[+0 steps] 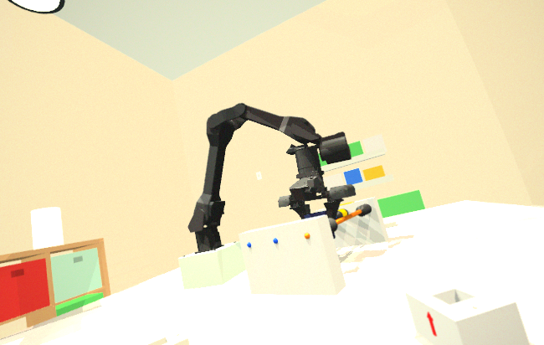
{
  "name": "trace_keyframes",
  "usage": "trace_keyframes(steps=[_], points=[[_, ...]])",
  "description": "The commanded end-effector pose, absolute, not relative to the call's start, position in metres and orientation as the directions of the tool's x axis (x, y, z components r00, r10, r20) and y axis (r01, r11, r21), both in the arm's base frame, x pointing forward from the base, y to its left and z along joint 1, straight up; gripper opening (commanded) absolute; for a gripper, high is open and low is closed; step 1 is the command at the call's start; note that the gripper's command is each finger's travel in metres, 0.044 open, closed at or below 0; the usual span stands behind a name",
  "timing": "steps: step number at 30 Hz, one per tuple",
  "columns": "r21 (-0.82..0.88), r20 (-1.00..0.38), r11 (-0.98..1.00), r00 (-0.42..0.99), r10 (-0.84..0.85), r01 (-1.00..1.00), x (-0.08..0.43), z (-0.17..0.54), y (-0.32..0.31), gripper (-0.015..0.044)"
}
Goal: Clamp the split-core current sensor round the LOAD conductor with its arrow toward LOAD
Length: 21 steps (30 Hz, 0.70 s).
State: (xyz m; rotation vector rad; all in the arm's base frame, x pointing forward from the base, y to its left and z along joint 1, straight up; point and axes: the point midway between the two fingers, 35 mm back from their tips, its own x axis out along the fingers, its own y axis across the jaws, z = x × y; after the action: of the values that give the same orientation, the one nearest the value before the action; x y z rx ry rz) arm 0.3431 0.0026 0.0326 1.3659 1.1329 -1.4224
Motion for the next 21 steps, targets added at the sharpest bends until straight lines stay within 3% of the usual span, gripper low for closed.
trace_keyframes(steps=[1,13,19,21], points=[[-0.055,-0.998,-0.238,-0.053,0.015,0.97,0.3432,0.0329,0.0025,0.0263],[-0.055,-0.998,-0.238,-0.053,0.015,0.97,0.3432,0.0329,0.0025,0.0263],[-0.055,-0.998,-0.238,-0.053,0.015,0.97,0.3432,0.0329,0.0025,0.0421],[-0.055,-0.998,-0.238,-0.053,0.015,0.97,0.3432,0.0329,0.0025,0.044]])
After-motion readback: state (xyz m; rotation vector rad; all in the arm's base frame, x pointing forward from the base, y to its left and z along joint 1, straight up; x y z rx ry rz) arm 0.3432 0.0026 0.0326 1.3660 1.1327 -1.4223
